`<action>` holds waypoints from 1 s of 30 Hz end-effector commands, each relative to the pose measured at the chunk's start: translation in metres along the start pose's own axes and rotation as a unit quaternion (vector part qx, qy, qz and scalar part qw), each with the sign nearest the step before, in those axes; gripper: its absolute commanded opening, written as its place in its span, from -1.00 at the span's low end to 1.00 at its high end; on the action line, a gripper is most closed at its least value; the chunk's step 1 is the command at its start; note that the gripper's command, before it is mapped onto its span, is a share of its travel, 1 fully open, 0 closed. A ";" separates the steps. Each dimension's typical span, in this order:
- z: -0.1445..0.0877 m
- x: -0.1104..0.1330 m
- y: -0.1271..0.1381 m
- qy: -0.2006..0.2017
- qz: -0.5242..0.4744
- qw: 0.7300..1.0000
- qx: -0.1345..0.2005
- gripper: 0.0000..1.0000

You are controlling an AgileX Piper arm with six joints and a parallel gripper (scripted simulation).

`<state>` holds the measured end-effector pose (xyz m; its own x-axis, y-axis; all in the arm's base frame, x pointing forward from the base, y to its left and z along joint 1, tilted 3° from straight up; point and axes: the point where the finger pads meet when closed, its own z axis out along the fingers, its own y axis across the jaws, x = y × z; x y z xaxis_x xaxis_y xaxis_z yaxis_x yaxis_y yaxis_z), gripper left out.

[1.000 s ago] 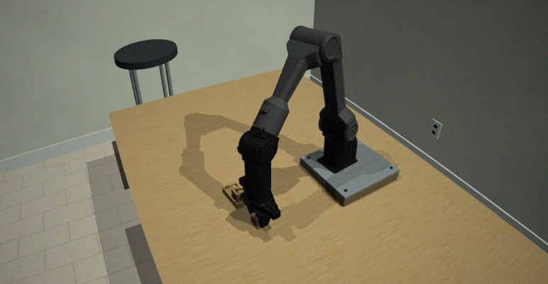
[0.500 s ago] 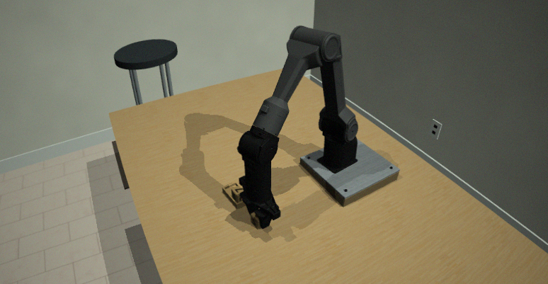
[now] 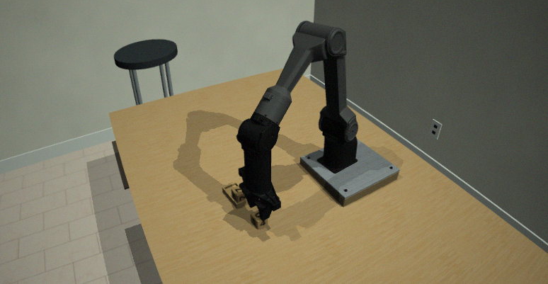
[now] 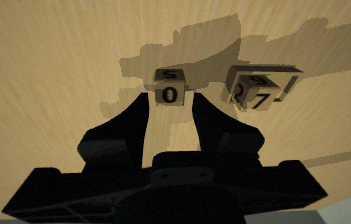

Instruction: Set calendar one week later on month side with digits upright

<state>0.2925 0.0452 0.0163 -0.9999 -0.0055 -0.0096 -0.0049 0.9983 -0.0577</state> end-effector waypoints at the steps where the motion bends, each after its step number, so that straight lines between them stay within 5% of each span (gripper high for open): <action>1: -0.012 -0.002 0.001 -0.003 0.000 1.000 -0.001 0.27; 10: -0.054 -0.001 0.000 -0.003 0.000 1.000 -0.001 0.27; 19: -0.061 -0.001 0.000 -0.002 0.000 1.000 0.000 0.27; 20: -0.061 -0.001 0.000 -0.002 0.000 1.000 0.000 1.00; 30: -0.061 -0.001 0.000 -0.002 0.000 1.000 0.000 1.00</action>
<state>0.2921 0.0484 0.0763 -0.9999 -0.0048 -0.0100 -0.0042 0.9983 -0.0584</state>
